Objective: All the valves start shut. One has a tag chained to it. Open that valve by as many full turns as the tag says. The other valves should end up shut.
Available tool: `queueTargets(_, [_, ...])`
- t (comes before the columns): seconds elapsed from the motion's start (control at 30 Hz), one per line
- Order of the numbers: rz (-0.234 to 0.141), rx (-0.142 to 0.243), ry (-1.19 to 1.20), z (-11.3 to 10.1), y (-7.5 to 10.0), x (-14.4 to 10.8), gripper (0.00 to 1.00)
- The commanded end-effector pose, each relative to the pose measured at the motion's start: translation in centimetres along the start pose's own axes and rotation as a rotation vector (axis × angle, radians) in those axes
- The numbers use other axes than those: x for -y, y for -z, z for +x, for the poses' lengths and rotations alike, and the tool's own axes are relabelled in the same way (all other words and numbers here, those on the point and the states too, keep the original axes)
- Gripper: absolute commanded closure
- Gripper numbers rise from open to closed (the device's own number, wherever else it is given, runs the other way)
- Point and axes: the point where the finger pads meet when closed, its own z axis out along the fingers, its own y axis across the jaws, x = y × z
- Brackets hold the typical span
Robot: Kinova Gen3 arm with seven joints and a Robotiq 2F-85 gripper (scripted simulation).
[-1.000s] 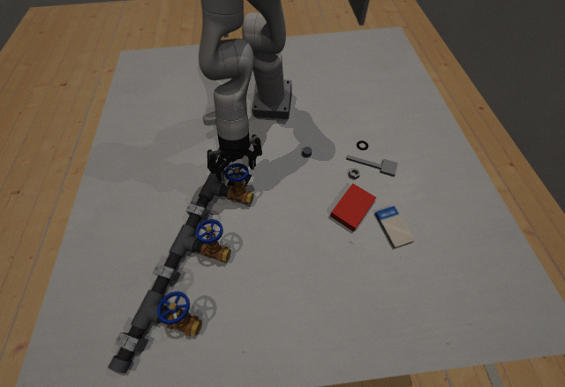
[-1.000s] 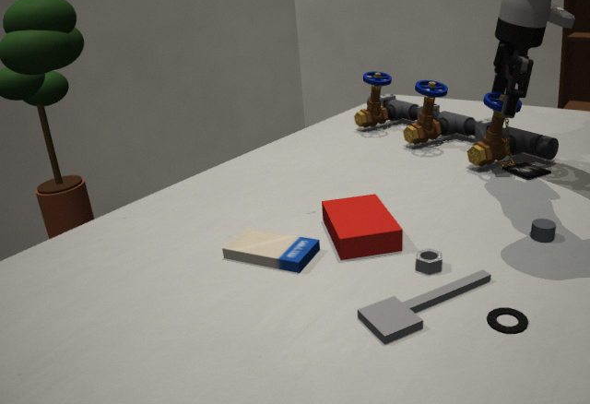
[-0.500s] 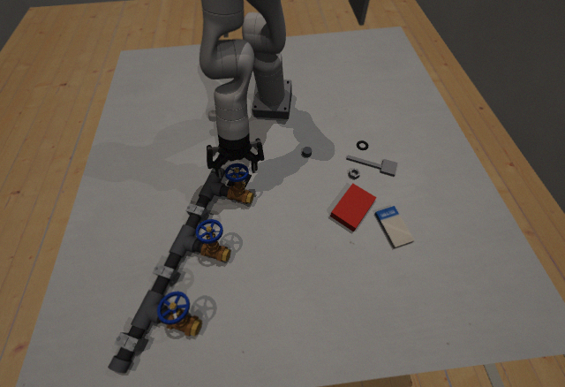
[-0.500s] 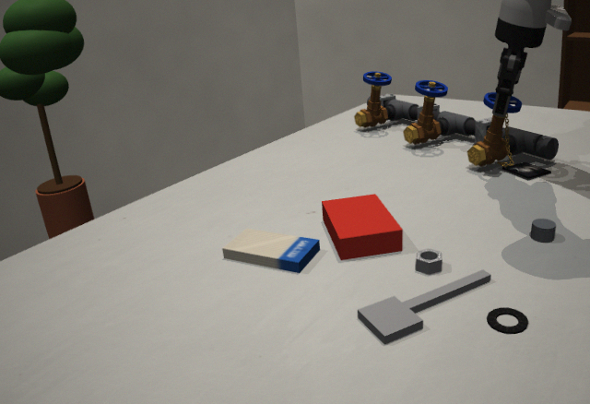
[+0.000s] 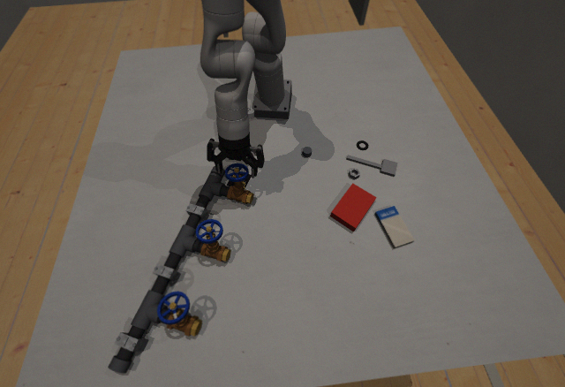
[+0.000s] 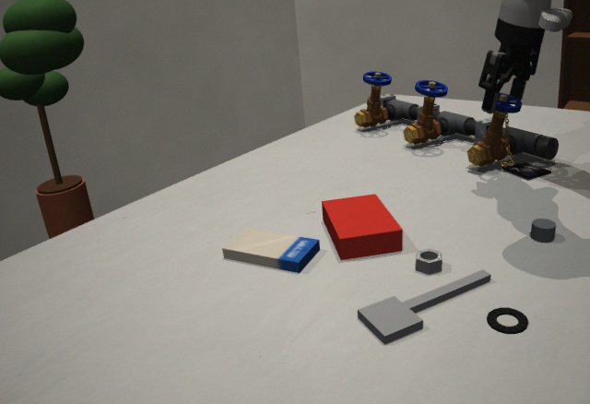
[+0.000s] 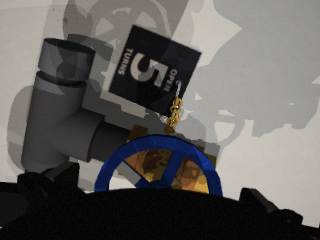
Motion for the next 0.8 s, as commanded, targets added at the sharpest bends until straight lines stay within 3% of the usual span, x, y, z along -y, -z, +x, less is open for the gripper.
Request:
queueTargets(0.0, [-0.01, -0.005, -0.155, -0.04, 0.02, 0.01, 0.0])
queueTargets(0.77, [-0.008, -0.008, -0.887, -0.04, 0.02, 0.01, 0.0])
